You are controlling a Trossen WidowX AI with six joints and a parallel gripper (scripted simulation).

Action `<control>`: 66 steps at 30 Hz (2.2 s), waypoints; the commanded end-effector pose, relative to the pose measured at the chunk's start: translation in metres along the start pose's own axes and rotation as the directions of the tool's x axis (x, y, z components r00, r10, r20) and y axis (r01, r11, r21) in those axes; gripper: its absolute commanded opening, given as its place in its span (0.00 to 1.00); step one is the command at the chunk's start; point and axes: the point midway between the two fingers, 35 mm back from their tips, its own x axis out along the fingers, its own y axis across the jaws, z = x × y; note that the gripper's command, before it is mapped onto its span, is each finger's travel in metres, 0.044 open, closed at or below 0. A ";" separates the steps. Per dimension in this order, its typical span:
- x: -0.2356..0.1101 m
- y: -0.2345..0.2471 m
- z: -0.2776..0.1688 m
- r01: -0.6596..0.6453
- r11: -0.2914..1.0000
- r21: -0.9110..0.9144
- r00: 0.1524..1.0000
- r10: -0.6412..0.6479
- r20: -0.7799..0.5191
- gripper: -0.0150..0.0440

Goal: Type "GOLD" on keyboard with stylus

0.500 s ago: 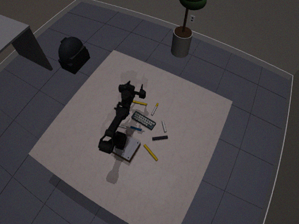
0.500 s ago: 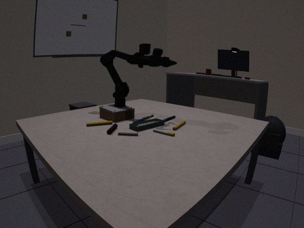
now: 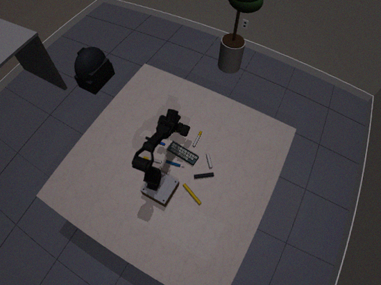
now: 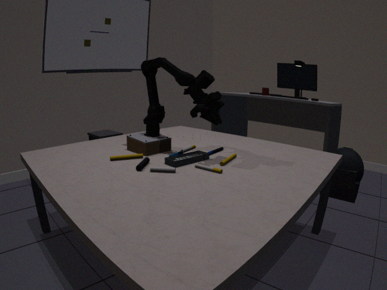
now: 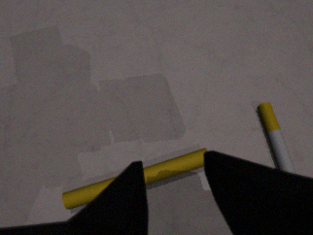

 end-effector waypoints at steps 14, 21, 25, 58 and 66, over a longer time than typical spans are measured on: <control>0.037 -0.025 -0.127 0.162 0.984 0.069 0.738 -0.075 -0.670 0.25; 0.036 -0.034 -0.127 0.163 0.984 0.068 0.738 -0.076 -0.671 0.25; 0.029 -0.081 -0.130 0.165 0.984 0.065 0.737 -0.079 -0.671 0.25; 0.001 -0.123 -0.155 0.168 0.984 0.062 0.735 -0.083 -0.673 0.25; 0.001 -0.122 -0.156 0.168 0.984 0.063 0.735 -0.083 -0.673 0.25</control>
